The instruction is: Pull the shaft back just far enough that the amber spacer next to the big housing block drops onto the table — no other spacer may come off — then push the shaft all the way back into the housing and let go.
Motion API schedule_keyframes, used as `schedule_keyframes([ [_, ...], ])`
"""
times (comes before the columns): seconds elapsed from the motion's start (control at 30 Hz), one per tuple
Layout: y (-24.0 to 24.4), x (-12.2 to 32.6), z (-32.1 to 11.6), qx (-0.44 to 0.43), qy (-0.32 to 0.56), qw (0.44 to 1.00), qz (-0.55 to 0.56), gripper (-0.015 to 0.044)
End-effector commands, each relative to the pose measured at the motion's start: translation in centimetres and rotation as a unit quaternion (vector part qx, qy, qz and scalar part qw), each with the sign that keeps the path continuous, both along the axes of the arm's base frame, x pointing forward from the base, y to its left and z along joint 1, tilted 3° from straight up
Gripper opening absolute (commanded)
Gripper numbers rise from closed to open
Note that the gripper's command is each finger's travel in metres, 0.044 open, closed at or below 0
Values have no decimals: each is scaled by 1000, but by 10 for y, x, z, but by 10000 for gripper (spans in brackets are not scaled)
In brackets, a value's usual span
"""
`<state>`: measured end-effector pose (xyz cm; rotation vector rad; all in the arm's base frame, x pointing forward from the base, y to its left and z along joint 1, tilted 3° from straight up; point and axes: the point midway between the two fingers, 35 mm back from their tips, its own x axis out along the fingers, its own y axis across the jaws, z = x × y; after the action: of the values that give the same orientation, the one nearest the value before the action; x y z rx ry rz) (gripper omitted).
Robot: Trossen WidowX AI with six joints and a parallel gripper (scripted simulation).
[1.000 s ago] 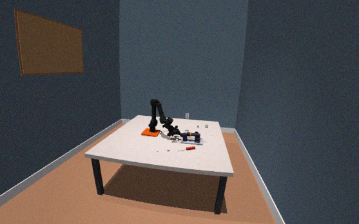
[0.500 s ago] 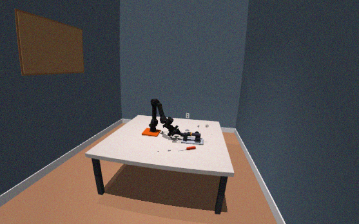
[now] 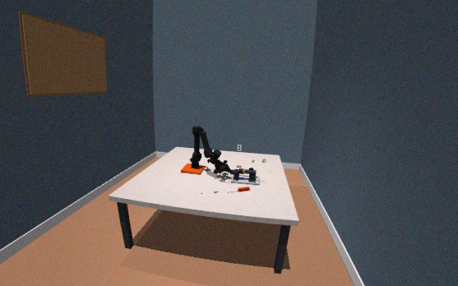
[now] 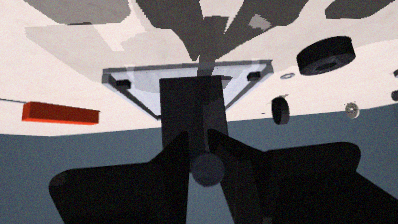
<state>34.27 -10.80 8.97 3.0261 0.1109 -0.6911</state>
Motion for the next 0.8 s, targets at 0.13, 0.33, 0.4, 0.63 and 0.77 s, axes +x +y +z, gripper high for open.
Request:
schedule_keyframes([
  [0.13,0,-2,0,-2,0,1000,0,0],
  [0.33,0,-2,0,-2,0,1000,0,0],
  [0.4,0,-2,0,-2,0,1000,0,0],
  [0.63,0,-3,0,-2,0,1000,0,0],
  [0.77,0,-4,0,-2,0,1000,0,0],
])
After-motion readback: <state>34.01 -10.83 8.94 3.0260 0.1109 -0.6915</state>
